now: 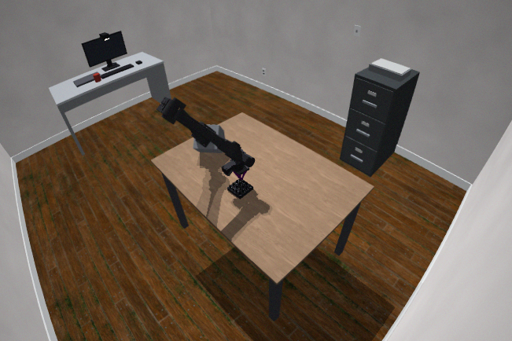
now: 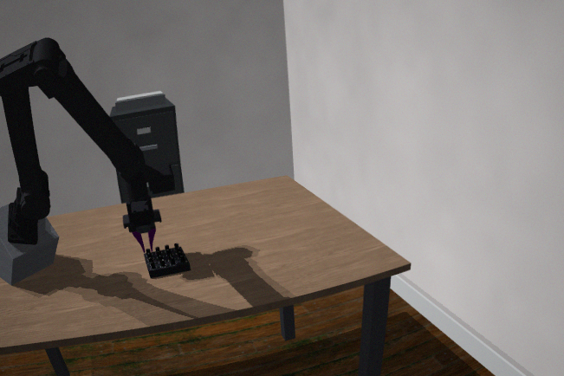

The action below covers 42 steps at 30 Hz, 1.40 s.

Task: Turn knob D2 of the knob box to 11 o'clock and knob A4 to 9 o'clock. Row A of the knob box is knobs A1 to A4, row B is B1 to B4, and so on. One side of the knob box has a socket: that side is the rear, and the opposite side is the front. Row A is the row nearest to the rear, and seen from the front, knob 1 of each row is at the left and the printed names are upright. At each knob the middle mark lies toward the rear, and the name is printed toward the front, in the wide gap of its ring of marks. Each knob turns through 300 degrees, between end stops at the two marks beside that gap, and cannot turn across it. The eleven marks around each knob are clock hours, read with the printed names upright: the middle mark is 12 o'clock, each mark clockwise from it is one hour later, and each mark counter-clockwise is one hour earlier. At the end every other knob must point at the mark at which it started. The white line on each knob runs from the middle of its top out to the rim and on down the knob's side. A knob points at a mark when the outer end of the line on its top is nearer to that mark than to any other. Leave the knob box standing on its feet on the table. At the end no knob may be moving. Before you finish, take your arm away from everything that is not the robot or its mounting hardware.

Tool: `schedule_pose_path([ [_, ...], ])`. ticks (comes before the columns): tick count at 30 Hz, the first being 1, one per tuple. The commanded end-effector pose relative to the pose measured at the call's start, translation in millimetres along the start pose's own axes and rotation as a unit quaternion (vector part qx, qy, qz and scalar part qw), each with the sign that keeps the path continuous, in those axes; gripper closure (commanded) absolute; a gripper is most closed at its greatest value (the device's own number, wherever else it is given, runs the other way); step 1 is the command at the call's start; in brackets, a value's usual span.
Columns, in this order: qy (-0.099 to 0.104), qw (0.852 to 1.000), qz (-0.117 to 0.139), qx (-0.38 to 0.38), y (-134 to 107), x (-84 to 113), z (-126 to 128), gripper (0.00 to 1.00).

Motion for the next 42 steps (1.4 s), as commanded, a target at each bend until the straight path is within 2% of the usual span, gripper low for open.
schedule_pose_path([
  [1, 0.002, 1.000, 0.001, 0.006, -1.3, -1.5, -1.2, 0.82],
  [23, 0.002, 1.000, 0.001, 0.006, -1.3, -1.5, -1.2, 0.82],
  [24, 0.002, 1.000, 0.001, 0.006, -1.3, -1.5, -1.2, 0.93],
  [42, 0.001, 1.000, 0.001, 0.006, -1.3, -1.5, -1.4, 0.93],
])
Point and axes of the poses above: the point where the finger pads meet when closed, its own x axis back along the fingers, its own z axis across the jaws, y = z × x, the point moved 10 cm from there along x, back along the fingers, and after that the axes turned 8 degrees about -x, right-handed, at the moved point
